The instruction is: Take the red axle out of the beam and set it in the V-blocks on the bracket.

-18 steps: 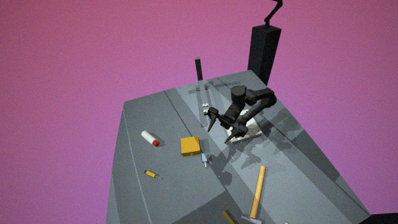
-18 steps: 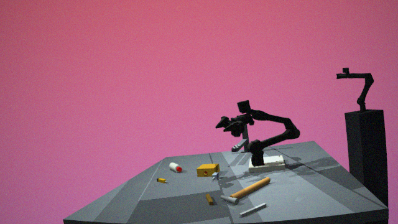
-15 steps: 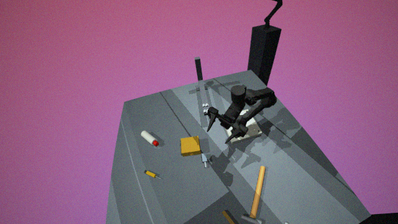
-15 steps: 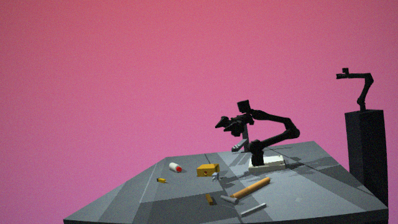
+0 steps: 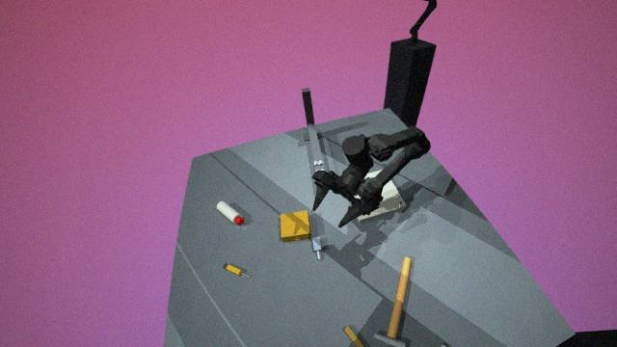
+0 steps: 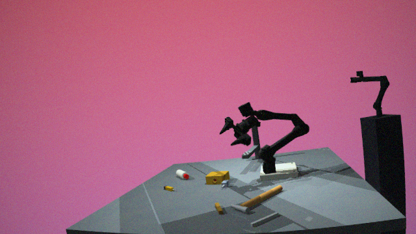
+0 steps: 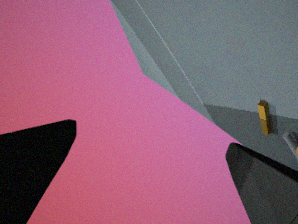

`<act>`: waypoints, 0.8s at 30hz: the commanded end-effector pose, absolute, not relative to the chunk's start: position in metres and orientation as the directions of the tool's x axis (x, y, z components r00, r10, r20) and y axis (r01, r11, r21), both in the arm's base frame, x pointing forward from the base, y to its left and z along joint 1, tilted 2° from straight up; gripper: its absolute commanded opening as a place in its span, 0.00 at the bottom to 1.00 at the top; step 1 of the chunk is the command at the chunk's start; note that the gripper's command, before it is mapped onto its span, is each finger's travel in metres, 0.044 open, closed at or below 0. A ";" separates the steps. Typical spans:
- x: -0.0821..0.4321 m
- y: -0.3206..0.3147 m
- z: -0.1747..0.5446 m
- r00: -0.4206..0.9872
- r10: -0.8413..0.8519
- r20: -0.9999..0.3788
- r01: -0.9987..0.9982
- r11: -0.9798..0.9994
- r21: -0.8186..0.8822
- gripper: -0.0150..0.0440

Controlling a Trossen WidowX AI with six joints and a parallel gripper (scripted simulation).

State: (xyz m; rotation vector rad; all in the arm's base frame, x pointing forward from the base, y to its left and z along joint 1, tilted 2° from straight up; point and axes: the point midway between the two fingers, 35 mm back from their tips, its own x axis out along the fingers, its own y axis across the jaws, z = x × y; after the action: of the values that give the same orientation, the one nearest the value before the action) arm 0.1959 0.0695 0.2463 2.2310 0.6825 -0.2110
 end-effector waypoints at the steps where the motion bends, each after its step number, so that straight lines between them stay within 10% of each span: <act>1: 0.215 0.066 0.227 0.774 0.354 -0.526 0.579 -0.059 0.813 1.00; 10: 0.239 0.060 0.189 0.596 0.263 -0.758 0.432 0.691 0.580 1.00; 24: 0.255 0.050 0.137 0.273 0.131 -0.953 -0.138 0.986 0.096 1.00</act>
State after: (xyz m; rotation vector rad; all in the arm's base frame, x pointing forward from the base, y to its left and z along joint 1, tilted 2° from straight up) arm 0.2409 0.0594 0.1783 0.7666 1.0148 -0.1140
